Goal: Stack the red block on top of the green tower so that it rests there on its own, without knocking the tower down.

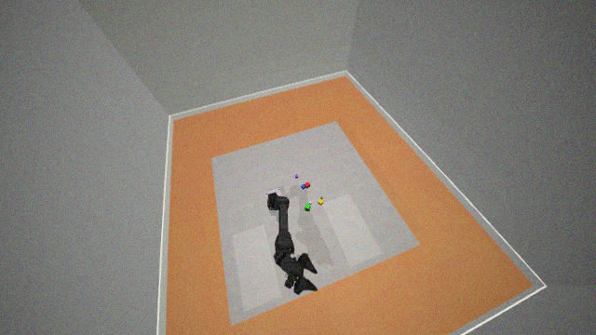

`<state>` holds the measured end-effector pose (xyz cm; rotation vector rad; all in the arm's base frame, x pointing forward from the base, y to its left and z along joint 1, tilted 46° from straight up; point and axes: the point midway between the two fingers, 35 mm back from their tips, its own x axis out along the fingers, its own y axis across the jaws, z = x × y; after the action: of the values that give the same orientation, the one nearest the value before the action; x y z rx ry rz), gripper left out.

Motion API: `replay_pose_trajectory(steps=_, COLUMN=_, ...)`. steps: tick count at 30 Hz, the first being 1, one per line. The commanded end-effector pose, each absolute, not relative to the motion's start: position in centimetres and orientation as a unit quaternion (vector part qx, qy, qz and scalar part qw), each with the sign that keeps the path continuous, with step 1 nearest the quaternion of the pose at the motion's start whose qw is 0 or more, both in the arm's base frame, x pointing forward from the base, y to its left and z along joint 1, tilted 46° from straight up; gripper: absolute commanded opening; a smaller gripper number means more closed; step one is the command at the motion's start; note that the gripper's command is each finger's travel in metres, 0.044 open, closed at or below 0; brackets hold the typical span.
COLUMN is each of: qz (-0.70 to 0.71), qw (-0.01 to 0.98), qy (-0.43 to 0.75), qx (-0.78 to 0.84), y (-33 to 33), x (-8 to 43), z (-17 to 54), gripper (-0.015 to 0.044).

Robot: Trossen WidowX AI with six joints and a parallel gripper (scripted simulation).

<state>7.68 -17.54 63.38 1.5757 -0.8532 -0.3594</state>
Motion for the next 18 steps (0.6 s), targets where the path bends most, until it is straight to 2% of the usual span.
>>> replay_pose_trajectory(steps=1, qz=-0.155, qw=0.600, qy=-0.364, qx=0.695, y=-20.2, x=7.9, z=62.2, gripper=0.0440)
replay_pose_trajectory(steps=9, qz=-0.167, qw=0.580, qy=-0.335, qx=0.723, y=-25.3, x=10.1, z=58.8, gripper=0.0440)
replay_pose_trajectory(steps=18, qz=-0.195, qw=0.564, qy=-0.275, qx=0.754, y=-29.2, x=15.1, z=53.5, gripper=0.0440)
